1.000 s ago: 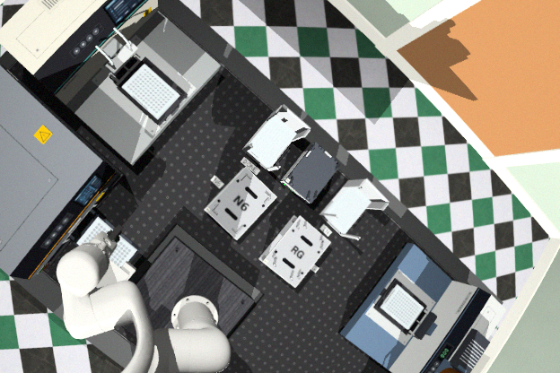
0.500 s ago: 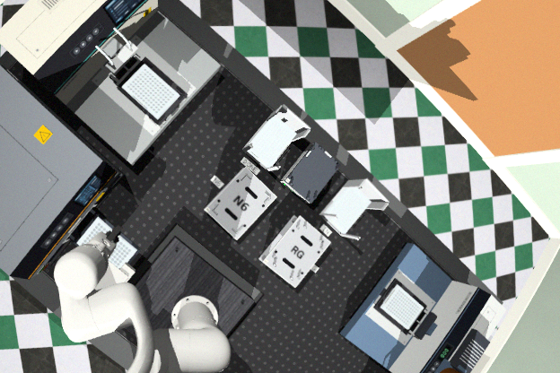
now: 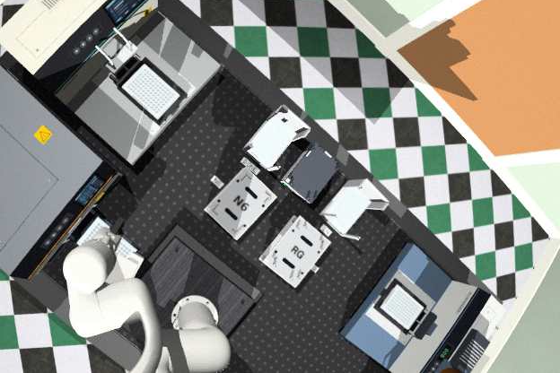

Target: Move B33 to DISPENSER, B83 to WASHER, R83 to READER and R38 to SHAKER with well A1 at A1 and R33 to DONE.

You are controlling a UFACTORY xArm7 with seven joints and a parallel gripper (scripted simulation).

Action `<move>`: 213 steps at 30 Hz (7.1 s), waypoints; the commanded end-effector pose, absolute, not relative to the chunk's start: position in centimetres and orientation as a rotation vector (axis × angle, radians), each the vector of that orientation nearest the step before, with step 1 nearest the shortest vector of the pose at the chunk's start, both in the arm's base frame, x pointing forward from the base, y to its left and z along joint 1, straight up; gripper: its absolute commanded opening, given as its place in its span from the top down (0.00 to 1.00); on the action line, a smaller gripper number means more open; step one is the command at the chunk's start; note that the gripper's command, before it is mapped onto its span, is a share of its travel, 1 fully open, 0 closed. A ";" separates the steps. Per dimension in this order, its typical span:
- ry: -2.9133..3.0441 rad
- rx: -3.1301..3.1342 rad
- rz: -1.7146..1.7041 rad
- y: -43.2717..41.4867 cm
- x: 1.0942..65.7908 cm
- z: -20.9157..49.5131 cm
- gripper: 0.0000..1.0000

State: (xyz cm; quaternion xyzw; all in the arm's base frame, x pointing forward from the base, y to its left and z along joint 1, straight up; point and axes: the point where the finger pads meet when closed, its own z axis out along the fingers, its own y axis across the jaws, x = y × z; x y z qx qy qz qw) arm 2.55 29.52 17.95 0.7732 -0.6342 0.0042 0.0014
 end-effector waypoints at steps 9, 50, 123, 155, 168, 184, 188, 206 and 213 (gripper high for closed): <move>-1.970 2.448 0.006 28.5 5.8 18.1 0.00; -1.457 2.784 0.008 24.6 17.2 18.2 0.00; -0.285 3.125 0.010 4.6 25.6 18.3 0.00; 0.328 3.119 0.009 -4.2 28.9 18.3 0.00; 0.328 3.118 0.009 -7.6 30.1 18.4 0.00; 0.631 3.070 0.007 -12.0 31.7 18.4 0.00; 0.693 3.057 0.007 -13.3 32.2 18.4 0.00; 0.928 2.993 0.006 -18.3 34.0 18.4 0.00; 1.216 2.888 0.005 -20.2 34.7 18.4 0.00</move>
